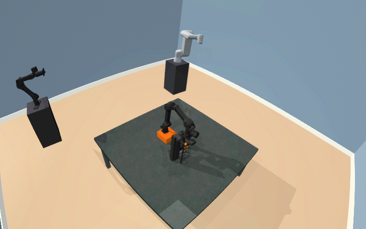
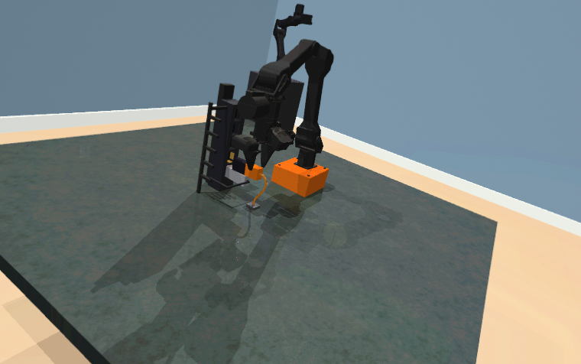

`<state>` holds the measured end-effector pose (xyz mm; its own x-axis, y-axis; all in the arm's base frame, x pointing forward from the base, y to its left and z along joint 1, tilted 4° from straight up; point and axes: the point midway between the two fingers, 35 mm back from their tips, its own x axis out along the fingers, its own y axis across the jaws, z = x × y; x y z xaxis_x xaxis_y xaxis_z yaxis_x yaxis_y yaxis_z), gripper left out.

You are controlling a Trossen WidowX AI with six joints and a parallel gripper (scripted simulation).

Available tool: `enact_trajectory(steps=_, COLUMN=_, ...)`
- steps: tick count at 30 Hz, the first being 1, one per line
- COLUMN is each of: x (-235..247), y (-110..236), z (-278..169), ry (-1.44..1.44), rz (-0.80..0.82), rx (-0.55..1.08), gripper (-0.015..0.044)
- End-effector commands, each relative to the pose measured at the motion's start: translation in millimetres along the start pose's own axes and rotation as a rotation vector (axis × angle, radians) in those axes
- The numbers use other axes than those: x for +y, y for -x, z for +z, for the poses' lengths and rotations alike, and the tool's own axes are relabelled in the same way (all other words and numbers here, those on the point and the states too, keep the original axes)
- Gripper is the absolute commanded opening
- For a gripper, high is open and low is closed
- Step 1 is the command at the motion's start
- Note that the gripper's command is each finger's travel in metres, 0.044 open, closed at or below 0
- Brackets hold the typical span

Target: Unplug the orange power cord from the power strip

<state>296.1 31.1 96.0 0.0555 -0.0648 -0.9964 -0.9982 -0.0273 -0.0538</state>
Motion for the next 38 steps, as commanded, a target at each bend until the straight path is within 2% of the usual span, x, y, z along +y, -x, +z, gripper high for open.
enact_trajectory(steps=1, x=0, y=0, z=2, ry=0.005, rz=-0.002, rx=-0.003, gripper=0.0367)
enact_trajectory(steps=4, x=-1, y=4, z=20, ry=0.005, rz=-0.002, rx=-0.004, gripper=0.0440)
enact_trajectory(steps=9, x=0, y=12, z=60, ry=0.005, rz=-0.002, rx=-0.008, gripper=0.0440)
enact_trajectory(steps=38, x=0, y=12, z=60, ry=0.005, rz=-0.002, rx=-0.008, gripper=0.0440)
